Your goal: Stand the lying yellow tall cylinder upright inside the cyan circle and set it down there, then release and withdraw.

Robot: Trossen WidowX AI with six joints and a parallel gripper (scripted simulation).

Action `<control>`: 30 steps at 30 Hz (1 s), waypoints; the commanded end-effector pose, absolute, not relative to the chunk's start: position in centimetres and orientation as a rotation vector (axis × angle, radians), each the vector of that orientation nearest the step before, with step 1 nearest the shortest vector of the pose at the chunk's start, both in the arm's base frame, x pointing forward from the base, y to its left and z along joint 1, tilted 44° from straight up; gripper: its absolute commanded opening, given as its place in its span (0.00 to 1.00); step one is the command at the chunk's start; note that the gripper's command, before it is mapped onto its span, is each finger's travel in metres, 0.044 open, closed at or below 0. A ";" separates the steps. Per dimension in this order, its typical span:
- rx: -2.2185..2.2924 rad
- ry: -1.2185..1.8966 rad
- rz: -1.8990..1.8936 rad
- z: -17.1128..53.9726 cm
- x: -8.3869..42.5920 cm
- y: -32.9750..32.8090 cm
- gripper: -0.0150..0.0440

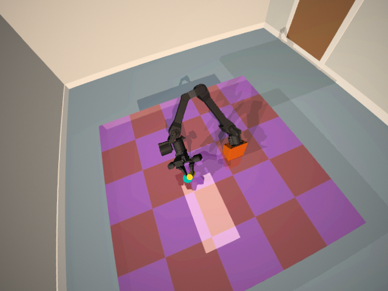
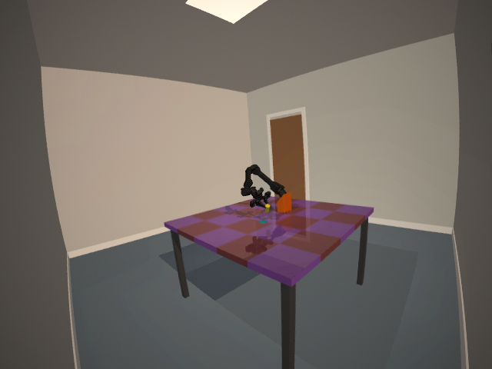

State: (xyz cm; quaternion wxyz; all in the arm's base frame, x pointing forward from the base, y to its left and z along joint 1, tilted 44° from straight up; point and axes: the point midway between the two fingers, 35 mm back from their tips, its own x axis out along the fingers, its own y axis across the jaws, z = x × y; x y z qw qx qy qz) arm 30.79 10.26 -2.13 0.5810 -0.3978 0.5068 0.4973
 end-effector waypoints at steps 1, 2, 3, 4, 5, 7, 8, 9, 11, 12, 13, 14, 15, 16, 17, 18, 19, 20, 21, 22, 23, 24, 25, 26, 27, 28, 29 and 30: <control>-0.919 1.137 1.177 -1.7 30.9 10.4 0.43; -0.915 1.129 1.180 -1.7 30.9 10.4 0.43; -0.912 1.122 1.183 -1.7 30.9 10.4 0.43; -0.909 1.114 1.186 -1.6 30.9 10.4 0.43; -0.906 1.107 1.189 -1.6 30.9 10.4 0.43; -0.900 1.092 1.194 -1.5 31.0 10.3 0.43; -0.897 1.084 1.197 -1.5 31.0 10.3 0.43; -0.894 1.076 1.199 -1.5 31.0 10.3 0.43; -0.889 1.061 1.204 -1.4 31.0 10.3 0.43; -0.886 1.053 1.207 -1.4 31.0 10.3 0.43; -0.883 1.045 1.209 -1.4 31.0 10.3 0.43; -0.881 1.037 1.212 -1.3 31.0 10.3 0.43; -0.878 1.030 1.214 -1.3 31.0 10.3 0.43; -0.875 1.022 1.216 -1.2 31.1 10.3 0.43; -0.873 1.014 1.219 -1.2 31.1 10.3 0.43; -0.870 1.006 1.221 -1.2 31.1 10.3 0.43; -0.868 0.998 1.223 -1.1 31.1 10.3 0.43; -0.866 0.990 1.225 -1.1 31.1 10.2 0.43; -0.863 0.982 1.227 -1.0 31.1 10.2 0.43; -0.861 0.973 1.229 -1.0 31.1 10.2 0.43; -0.859 0.965 1.231 -1.0 31.1 10.2 0.43; -0.856 0.957 1.233 -0.9 31.1 10.2 0.43; -0.854 0.949 1.235 -0.9 31.1 10.2 0.43; -0.852 0.941 1.237 -0.8 31.1 10.2 0.43; -0.850 0.933 1.239 -0.8 31.2 10.2 0.43; -0.848 0.924 1.241 -0.7 31.2 10.2 0.43; -0.846 0.916 1.242 -0.7 31.2 10.2 0.43; -0.844 0.908 1.244 -0.7 31.2 10.2 0.43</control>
